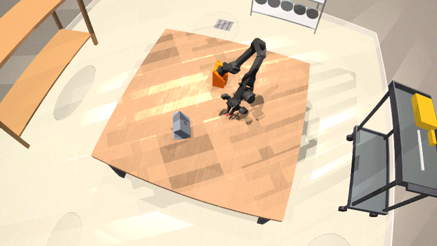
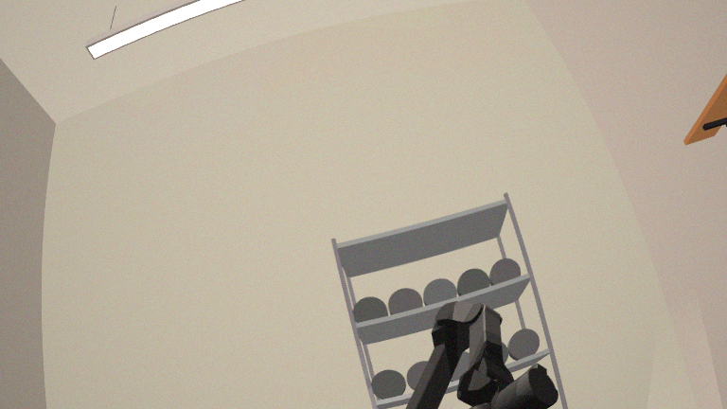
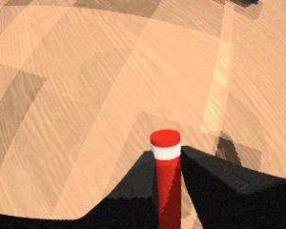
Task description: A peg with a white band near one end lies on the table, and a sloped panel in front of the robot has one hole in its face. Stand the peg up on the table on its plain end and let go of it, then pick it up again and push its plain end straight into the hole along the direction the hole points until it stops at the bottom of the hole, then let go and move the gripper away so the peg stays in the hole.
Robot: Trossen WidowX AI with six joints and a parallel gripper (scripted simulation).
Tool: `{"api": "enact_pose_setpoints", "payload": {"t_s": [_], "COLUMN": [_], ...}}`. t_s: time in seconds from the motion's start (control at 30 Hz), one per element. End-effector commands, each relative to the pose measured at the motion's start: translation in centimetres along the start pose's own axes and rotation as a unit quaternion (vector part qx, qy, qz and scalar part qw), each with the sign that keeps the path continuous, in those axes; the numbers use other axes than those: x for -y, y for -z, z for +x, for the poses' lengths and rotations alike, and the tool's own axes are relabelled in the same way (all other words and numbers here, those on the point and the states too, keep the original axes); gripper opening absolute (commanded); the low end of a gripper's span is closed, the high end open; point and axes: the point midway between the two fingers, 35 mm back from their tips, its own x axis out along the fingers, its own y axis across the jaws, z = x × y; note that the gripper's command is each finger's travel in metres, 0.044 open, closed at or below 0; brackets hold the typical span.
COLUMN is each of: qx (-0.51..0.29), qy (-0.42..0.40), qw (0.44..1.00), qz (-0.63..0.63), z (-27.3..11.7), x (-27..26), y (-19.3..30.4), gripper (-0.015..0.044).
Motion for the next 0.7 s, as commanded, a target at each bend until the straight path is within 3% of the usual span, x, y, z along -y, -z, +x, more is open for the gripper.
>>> {"api": "enact_pose_setpoints", "payload": {"t_s": [0.0,0.67], "qx": [0.017,0.103], "qy": [-0.001,-0.001], "qw": [1.0,0.995], "qz": [0.001,0.002], "z": [-0.2,-1.3], "x": [0.0,0.0], "y": [0.1,0.9], "gripper": [0.0049,0.0049]}}
